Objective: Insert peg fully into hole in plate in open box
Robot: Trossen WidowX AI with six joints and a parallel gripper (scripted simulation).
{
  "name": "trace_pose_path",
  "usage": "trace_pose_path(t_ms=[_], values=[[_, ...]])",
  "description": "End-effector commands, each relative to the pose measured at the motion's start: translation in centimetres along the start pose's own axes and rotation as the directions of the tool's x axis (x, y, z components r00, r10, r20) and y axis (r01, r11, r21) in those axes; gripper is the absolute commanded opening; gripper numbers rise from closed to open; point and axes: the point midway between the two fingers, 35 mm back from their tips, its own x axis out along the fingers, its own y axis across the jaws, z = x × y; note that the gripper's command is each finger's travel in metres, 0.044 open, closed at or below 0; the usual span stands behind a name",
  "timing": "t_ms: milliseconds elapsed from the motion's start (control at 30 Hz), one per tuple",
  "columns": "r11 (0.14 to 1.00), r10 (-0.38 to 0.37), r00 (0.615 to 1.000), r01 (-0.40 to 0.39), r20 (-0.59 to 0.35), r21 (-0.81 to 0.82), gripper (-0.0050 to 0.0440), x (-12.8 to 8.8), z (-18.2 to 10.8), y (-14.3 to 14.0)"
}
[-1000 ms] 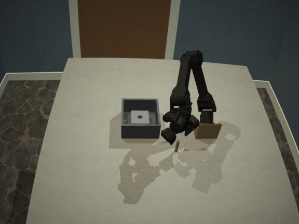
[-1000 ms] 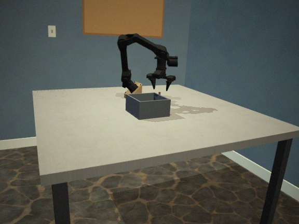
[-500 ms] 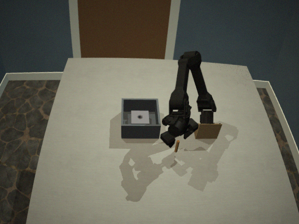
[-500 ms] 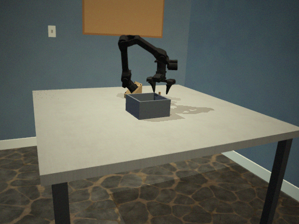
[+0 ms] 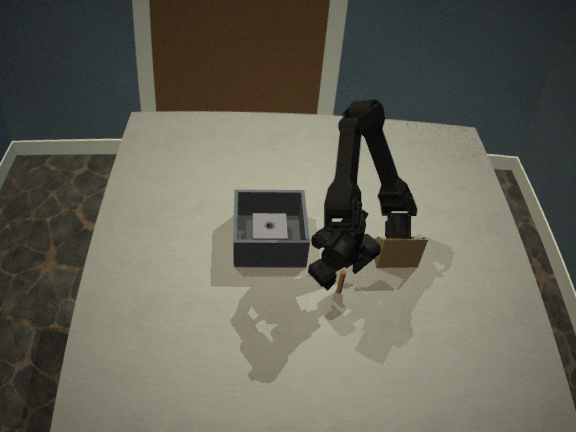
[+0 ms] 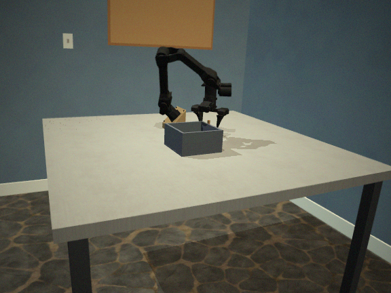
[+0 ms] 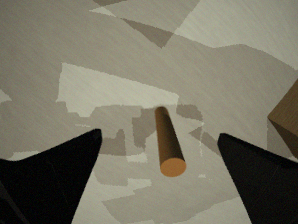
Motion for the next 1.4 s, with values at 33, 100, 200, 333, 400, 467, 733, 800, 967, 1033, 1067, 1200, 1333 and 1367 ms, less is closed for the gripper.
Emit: trace_pose_path(t_ms=[33, 100, 200, 333, 400, 467, 733, 800, 967, 1033, 1067, 1200, 1333, 1367], values=[[1.000, -0.011, 1.000, 0.011, 0.009, -0.008, 0.0440, 0.74, 0.02, -0.32], [1.000, -0.011, 1.000, 0.011, 0.009, -0.008, 0.0416, 0.77, 0.02, -0.32], [1.000, -0.011, 1.000, 0.011, 0.009, -0.008, 0.0344, 0.77, 0.02, -0.32], [1.000, -0.011, 1.000, 0.011, 0.009, -0.008, 0.0248, 0.77, 0.02, -0.32], [1.000, -0.011, 1.000, 0.011, 0.009, -0.008, 0.0200, 0.77, 0.02, -0.32], [1.000, -0.011, 1.000, 0.011, 0.009, -0.008, 0.0152, 0.77, 0.02, -0.32], [1.000, -0.011, 1.000, 0.011, 0.009, -0.008, 0.0095, 0.77, 0.02, -0.32], [1.000, -0.011, 1.000, 0.011, 0.009, -0.008, 0.0081, 0.77, 0.02, -0.32], [1.000, -0.011, 1.000, 0.011, 0.009, -0.008, 0.0048, 0.77, 0.02, -0.32], [1.000, -0.011, 1.000, 0.011, 0.009, -0.008, 0.0035, 0.77, 0.02, -0.32], [1.000, -0.011, 1.000, 0.011, 0.009, -0.008, 0.0028, 0.77, 0.02, -0.32], [1.000, -0.011, 1.000, 0.011, 0.009, -0.008, 0.0021, 0.77, 0.02, -0.32], [1.000, -0.011, 1.000, 0.011, 0.009, -0.008, 0.0000, 0.29, -0.01, -0.21], [1.000, -0.011, 1.000, 0.011, 0.009, -0.008, 0.0000, 0.06, -0.02, -0.16]])
